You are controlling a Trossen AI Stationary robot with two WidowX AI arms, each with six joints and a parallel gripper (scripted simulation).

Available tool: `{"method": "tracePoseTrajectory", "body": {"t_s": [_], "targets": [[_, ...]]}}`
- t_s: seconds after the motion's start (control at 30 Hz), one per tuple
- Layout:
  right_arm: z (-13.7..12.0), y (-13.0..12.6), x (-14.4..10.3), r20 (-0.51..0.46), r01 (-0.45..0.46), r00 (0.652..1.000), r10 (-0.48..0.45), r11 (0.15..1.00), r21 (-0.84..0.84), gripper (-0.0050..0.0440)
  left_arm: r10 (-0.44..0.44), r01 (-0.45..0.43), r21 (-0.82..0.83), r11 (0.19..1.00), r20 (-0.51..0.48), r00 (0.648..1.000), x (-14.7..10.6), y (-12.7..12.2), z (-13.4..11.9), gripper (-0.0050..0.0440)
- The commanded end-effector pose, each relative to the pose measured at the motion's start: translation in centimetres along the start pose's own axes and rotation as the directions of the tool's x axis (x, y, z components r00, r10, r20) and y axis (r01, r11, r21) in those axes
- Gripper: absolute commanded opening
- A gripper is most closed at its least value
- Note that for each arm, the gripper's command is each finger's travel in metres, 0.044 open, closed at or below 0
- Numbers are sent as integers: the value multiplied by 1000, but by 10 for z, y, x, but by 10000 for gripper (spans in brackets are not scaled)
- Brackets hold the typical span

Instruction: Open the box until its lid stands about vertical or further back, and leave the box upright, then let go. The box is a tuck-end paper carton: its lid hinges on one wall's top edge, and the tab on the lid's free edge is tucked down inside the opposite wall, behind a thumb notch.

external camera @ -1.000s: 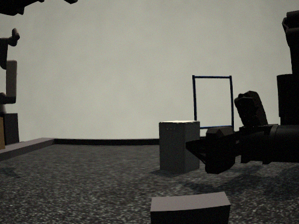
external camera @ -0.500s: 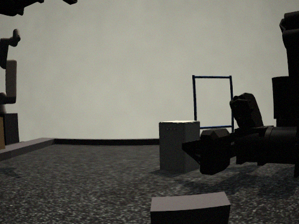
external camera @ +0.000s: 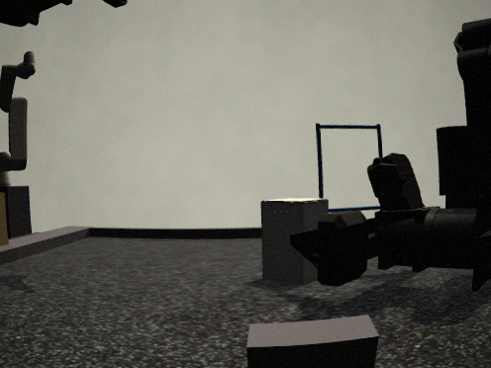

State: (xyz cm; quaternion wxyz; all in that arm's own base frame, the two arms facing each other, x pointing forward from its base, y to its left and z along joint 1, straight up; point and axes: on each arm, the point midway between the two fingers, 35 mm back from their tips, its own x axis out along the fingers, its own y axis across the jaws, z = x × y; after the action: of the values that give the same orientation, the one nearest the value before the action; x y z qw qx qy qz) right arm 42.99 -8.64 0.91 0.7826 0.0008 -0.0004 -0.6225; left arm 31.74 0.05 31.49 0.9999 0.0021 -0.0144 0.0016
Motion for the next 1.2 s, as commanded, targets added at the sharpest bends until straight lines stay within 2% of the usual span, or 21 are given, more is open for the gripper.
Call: {"method": "tracePoseTrajectory", "body": {"t_s": [0.0, 1.17], "targets": [[11, 4, 2, 3, -1, 1000, 1, 1000, 30, 440, -3, 3, -4, 1000, 21, 1000, -1, -1, 8, 440], [11, 4, 26, 5, -1, 1000, 1, 1000, 30, 440, -3, 3, -4, 1000, 21, 1000, -1, -1, 8, 440]]}}
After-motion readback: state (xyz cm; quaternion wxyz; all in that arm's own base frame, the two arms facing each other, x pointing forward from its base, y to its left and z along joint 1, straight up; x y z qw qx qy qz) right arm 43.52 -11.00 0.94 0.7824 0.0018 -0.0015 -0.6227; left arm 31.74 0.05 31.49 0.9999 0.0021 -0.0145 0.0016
